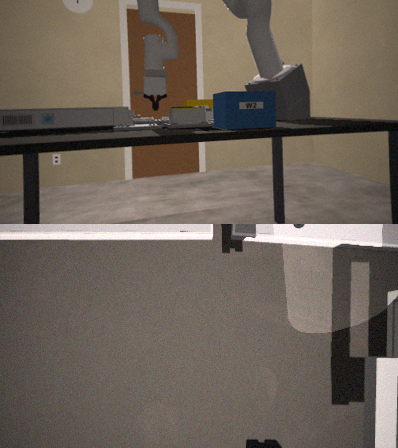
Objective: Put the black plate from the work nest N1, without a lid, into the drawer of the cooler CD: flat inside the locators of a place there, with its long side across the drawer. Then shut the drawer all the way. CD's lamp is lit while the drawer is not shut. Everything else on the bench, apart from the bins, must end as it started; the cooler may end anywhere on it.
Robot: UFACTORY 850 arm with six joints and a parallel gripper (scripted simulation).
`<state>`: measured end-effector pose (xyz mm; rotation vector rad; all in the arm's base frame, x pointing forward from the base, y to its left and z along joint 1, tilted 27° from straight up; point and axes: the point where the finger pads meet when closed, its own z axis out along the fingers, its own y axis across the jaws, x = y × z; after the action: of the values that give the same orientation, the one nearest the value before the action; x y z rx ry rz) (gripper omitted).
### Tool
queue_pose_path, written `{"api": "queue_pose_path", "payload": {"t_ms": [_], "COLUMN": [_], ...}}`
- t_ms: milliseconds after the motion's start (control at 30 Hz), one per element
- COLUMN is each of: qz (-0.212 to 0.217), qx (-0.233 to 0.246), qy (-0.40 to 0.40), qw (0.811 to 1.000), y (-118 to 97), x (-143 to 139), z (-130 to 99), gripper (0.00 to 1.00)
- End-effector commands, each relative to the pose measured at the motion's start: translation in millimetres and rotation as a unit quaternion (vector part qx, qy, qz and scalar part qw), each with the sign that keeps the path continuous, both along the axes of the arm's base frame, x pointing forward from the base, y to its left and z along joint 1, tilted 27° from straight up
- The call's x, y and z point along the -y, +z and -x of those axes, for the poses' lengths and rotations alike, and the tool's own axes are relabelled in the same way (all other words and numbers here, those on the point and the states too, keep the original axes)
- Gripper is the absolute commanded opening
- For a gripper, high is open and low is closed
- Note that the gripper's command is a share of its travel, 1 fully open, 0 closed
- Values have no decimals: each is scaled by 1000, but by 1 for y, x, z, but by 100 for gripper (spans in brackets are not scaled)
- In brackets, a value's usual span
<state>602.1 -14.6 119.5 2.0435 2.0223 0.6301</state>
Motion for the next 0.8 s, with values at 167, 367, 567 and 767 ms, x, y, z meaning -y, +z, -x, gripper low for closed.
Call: {"api": "queue_pose_path", "payload": {"t_ms": [167,367,567,767], "qz": [-1,-1,-1,-1], "qx": [-1,-1,-1,-1], "qy": [0,0,0,0], "qw": [1000,1000,1000,1000], "y": [14,22,28,37], "x": [2,4,5,7], "z": [6,10,13,17], "gripper": [0,0,0,0]}}
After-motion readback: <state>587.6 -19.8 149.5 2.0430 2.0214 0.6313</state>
